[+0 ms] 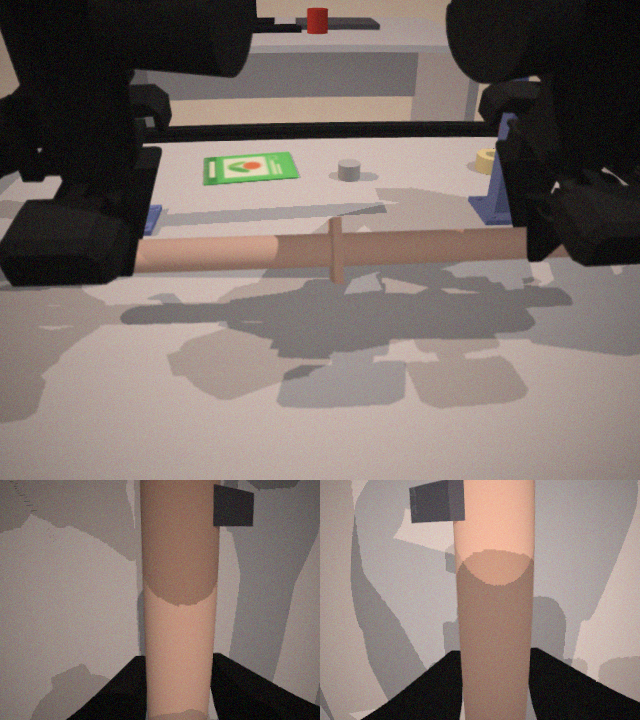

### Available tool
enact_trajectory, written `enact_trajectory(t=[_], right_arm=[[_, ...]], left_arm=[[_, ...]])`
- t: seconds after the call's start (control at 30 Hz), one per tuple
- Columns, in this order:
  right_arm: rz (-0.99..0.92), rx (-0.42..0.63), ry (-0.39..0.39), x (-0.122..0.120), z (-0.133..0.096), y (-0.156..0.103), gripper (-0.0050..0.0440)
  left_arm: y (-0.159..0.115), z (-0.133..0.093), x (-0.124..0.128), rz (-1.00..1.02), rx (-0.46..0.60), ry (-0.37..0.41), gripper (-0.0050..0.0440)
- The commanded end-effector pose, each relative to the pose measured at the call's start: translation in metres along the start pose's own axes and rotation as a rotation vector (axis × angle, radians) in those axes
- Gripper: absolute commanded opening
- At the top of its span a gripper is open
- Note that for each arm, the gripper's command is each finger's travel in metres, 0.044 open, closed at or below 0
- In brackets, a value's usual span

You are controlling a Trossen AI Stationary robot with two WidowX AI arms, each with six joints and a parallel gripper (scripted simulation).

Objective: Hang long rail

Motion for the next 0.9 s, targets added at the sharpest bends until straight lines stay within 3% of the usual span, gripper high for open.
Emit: enact_trajectory(t=[0.0, 0.13, 0.33, 0.67, 0.87], right_arm=[[0.000, -0.001, 0.056, -0.009, 0.000, 0.001, 0.0000], [-0.001, 0.009, 0.112, -0.016, 0.000, 0.002, 0.0000], [-0.001, 0.010, 0.124, -0.017, 0.000, 0.003, 0.0000], [-0.004, 0.028, 0.257, -0.034, 0.003, 0.004, 0.0000], [-0.005, 0.030, 0.267, -0.035, 0.003, 0.004, 0.0000]], left_arm=[[-0.002, -0.001, 0.009, -0.002, -0.009, -0.056, 0.0000], [-0.003, -0.001, 0.016, -0.001, -0.013, -0.112, 0.0000], [-0.003, -0.001, 0.017, -0.001, -0.015, -0.124, 0.0000], [-0.005, 0.002, 0.034, 0.002, -0.031, -0.257, 0.0000], [-0.006, 0.002, 0.035, 0.002, -0.031, -0.268, 0.0000]])
Point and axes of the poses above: on each arm, the point midway between the two fingers, 35 mm back from their tips, its own z axis out along the fingers, its own x axis across the jaws, y = z × x, the point moved 9 cm from there along -z, back along the fingers, and after that the axes turned 7 degrees about z, right-handed, at the moved point
